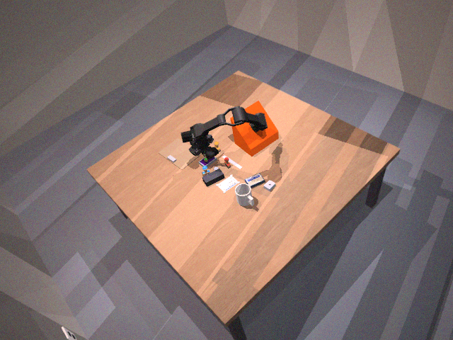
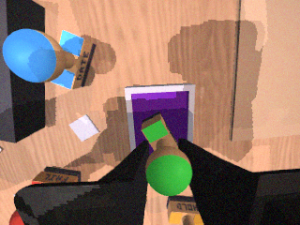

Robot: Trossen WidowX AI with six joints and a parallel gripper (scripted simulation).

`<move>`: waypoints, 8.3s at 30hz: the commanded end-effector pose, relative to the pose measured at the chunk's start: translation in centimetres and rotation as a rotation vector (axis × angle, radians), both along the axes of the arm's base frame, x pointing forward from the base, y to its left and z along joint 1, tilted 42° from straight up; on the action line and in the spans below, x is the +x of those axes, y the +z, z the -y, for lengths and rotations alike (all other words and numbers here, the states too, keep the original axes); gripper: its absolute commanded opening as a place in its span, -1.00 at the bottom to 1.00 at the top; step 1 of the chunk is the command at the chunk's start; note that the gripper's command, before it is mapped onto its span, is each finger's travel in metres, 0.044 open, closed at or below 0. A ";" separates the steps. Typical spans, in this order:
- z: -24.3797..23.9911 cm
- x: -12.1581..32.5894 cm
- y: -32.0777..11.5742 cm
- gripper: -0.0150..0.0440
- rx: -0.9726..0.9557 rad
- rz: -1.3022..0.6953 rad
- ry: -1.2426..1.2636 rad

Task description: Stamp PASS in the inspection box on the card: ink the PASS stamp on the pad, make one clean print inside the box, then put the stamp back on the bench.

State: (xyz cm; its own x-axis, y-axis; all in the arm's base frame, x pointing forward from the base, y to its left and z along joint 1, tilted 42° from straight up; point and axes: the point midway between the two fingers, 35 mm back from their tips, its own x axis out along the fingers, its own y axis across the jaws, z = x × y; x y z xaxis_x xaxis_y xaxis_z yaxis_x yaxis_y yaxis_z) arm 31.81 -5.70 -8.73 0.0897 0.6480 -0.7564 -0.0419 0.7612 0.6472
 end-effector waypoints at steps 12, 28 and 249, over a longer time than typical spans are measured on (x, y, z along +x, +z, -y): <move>-0.3 0.0 -0.3 -0.49 0.006 -0.003 0.000; -0.3 0.0 -0.3 -0.49 0.006 -0.003 0.000; -17.9 1.5 14.5 -0.49 0.054 -0.285 -0.327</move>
State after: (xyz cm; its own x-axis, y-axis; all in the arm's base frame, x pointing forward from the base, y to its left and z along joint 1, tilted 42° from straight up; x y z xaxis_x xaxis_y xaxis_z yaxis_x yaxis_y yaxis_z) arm 33.35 12.16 6.19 0.0954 0.6630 -0.7425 0.3747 0.6671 0.6438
